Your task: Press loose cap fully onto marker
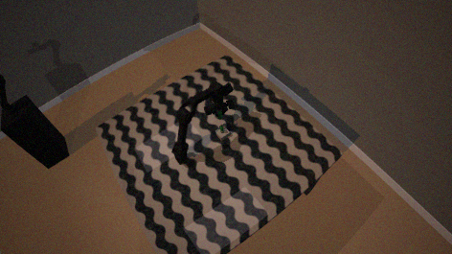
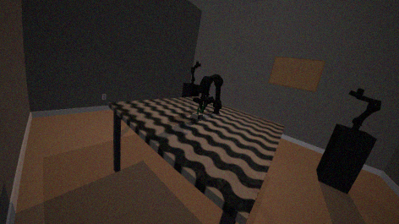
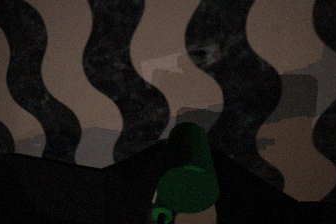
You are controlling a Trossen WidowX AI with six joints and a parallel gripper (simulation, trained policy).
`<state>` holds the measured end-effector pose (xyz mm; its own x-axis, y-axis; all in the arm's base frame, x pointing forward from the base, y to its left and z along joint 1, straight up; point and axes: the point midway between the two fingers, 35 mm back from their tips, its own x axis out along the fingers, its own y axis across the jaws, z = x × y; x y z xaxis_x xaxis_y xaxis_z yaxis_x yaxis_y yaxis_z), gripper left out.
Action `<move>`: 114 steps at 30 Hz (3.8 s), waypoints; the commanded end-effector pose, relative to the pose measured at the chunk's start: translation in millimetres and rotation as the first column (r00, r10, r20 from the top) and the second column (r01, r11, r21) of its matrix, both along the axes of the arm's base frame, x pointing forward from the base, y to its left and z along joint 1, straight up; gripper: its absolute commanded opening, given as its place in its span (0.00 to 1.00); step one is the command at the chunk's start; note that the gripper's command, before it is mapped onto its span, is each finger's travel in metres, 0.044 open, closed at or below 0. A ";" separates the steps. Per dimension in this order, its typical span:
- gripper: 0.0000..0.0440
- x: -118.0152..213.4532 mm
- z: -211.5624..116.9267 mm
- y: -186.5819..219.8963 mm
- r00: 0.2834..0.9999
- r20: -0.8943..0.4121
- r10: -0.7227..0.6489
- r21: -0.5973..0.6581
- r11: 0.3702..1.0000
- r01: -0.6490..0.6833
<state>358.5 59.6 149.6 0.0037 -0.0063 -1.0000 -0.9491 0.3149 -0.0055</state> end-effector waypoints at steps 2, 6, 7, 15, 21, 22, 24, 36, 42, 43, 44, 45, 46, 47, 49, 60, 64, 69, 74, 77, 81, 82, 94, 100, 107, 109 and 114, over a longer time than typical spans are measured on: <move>0.20 -4.8 15.0 -14.1 1.000 0.003 -0.007 0.006 1.000 0.007; 0.18 -11.7 23.1 -29.9 1.000 -0.009 -0.024 0.005 1.000 0.024; 0.18 -13.4 24.7 -34.1 1.000 -0.012 -0.029 0.005 1.000 0.029; 0.14 -26.7 31.7 -62.7 0.997 -0.041 -0.068 0.004 0.998 0.068; 0.12 -33.0 27.3 -68.2 0.995 -0.067 -0.076 0.010 0.997 0.077; 0.12 -33.6 25.5 -68.5 0.994 -0.072 -0.076 0.011 0.997 0.077; 0.11 -34.3 22.0 -68.9 0.994 -0.079 -0.076 0.013 0.997 0.077; 0.07 -36.2 -1.6 -69.9 0.992 -0.108 -0.070 0.020 0.997 0.072; 0.06 -37.2 -17.1 -70.6 0.991 -0.125 -0.052 0.030 0.998 0.056; 0.06 -37.5 -19.6 -70.9 0.991 -0.128 -0.049 0.031 0.998 0.054; 0.06 -37.8 -22.2 -71.1 0.990 -0.131 -0.047 0.031 0.998 0.051; 0.06 -38.2 -24.8 -71.3 0.990 -0.135 -0.044 0.032 0.998 0.049; 0.06 -38.3 -26.0 -71.4 0.990 -0.136 -0.043 0.033 0.998 0.047; 0.06 -38.5 -27.4 -71.5 0.990 -0.137 -0.041 0.033 0.998 0.046; 0.06 -39.1 -30.4 -71.6 0.989 -0.141 -0.037 0.034 0.999 0.042; 0.07 -41.4 -52.0 -68.9 0.989 -0.144 0.022 0.039 0.999 -0.017; 0.07 -42.1 -56.3 -68.2 0.989 -0.143 0.038 0.040 0.999 -0.033; 0.08 -42.6 -60.7 -67.7 0.988 -0.140 0.058 0.040 0.998 -0.053; 0.10 -43.2 -65.8 -66.9 0.988 -0.134 0.081 0.040 0.996 -0.077; 0.17 -46.4 -68.2 -66.7 0.986 -0.143 0.091 0.042 0.995 -0.086; 0.21 -49.0 -69.3 -66.6 0.984 -0.145 0.105 0.045 0.994 -0.099; 0.22 -49.1 -69.3 -66.6 0.984 -0.146 0.105 0.045 0.994 -0.099; 0.41 -51.9 -69.4 -65.8 0.982 -0.153 0.109 0.050 0.993 -0.102; 0.66 -57.9 -66.9 -62.9 0.981 -0.153 0.122 0.065 0.991 -0.113; 1.00 -55.7 -61.3 -61.4 0.985 -0.106 0.135 0.066 0.990 -0.128; 1.00 -53.9 -56.9 -61.3 0.987 -0.085 0.136 0.063 0.989 -0.131; 1.00 -50.8 -43.5 -61.4 0.989 -0.042 0.140 0.057 0.989 -0.137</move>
<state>305.5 -2.4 98.8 -0.0704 0.0411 -0.9967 -0.9795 0.1864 0.0769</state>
